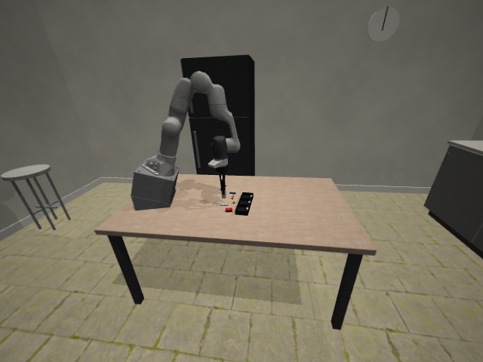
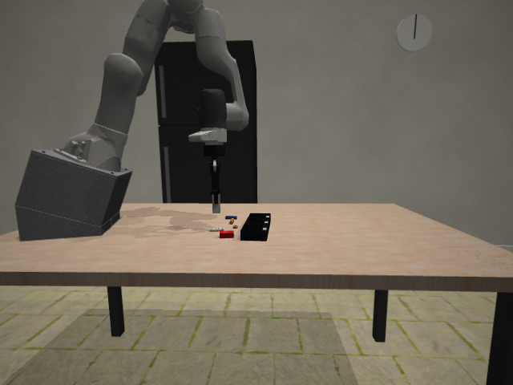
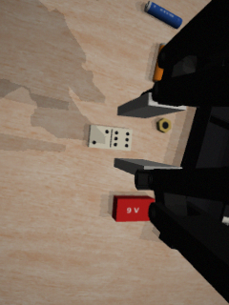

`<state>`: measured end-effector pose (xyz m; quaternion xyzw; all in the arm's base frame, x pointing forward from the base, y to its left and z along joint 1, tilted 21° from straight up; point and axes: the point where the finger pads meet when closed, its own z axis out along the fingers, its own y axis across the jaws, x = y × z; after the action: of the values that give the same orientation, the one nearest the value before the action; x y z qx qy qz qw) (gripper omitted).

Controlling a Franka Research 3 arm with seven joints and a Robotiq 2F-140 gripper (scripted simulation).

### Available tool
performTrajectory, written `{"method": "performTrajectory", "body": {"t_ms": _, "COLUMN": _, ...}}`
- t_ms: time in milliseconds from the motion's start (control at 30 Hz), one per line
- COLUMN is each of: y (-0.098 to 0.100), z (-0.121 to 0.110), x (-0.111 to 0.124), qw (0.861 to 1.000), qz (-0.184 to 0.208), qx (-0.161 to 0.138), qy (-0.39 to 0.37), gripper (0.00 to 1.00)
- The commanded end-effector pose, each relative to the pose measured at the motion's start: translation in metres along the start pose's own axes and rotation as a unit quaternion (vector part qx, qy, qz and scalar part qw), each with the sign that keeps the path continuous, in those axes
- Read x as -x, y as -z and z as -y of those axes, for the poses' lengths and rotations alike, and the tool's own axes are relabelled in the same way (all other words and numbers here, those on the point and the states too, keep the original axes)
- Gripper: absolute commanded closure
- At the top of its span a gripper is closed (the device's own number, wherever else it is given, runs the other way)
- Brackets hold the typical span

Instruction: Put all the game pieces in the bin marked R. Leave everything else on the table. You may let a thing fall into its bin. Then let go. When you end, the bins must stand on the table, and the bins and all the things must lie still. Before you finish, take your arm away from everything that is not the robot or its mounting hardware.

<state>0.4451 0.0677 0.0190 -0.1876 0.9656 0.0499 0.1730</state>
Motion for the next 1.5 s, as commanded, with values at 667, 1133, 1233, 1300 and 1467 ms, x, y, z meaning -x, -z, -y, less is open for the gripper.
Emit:
{"method": "performTrajectory", "body": {"t_ms": 667, "y": -0.024, "z": 0.0, "x": -0.001, "qw": 1.0, "qz": -0.002, "qx": 0.002, "qy": -0.014, "gripper": 0.75}}
{"method": "performTrajectory", "body": {"t_ms": 1133, "y": -0.055, "z": -0.002, "x": -0.001, "qw": 1.0, "qz": -0.002, "qx": 0.002, "qy": -0.014, "gripper": 0.75}}
{"method": "performTrajectory", "body": {"t_ms": 1233, "y": -0.055, "z": -0.002, "x": -0.001, "qw": 1.0, "qz": -0.002, "qx": 0.002, "qy": -0.014, "gripper": 0.75}}
{"method": "performTrajectory", "body": {"t_ms": 1300, "y": -0.055, "z": -0.002, "x": -0.001, "qw": 1.0, "qz": -0.002, "qx": 0.002, "qy": -0.014, "gripper": 0.75}}
{"method": "performTrajectory", "body": {"t_ms": 1467, "y": -0.057, "z": -0.002, "x": -0.001, "qw": 1.0, "qz": -0.002, "qx": 0.002, "qy": -0.014, "gripper": 0.75}}
